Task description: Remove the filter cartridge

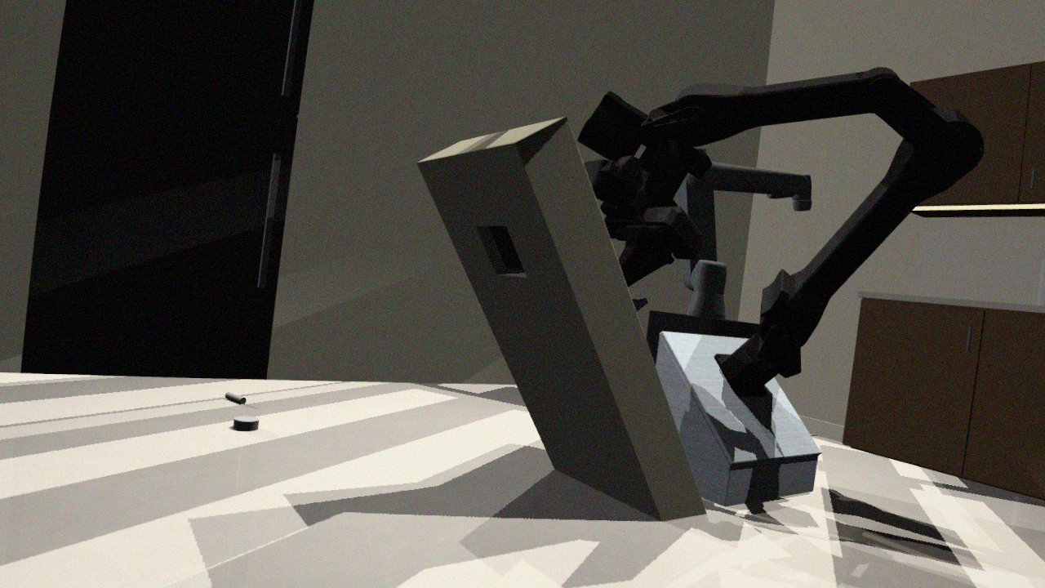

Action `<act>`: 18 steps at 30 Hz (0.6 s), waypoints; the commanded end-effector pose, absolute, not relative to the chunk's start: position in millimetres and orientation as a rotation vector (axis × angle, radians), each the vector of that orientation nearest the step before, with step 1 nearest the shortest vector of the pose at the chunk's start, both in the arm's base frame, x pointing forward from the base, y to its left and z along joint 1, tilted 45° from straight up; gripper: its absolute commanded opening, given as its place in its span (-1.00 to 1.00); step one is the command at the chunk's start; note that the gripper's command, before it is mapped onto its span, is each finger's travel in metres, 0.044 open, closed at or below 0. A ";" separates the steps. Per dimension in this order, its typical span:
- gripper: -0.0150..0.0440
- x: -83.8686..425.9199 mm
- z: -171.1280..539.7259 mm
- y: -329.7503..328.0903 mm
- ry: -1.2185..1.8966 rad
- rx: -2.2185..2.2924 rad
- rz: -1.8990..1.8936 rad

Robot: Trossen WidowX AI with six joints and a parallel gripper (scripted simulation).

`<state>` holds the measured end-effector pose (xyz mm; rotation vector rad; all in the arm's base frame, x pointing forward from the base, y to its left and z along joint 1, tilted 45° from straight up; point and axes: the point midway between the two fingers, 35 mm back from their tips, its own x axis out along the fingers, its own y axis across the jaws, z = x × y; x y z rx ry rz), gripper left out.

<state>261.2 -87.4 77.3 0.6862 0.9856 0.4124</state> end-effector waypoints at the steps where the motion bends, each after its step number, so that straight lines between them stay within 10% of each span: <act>1: 0.43 261.1 77.6 -87.4 0.986 0.685 0.414; 14: 0.13 261.1 77.6 -87.4 0.986 0.685 0.414; 18: -0.22 261.4 78.0 -87.8 0.986 0.685 0.414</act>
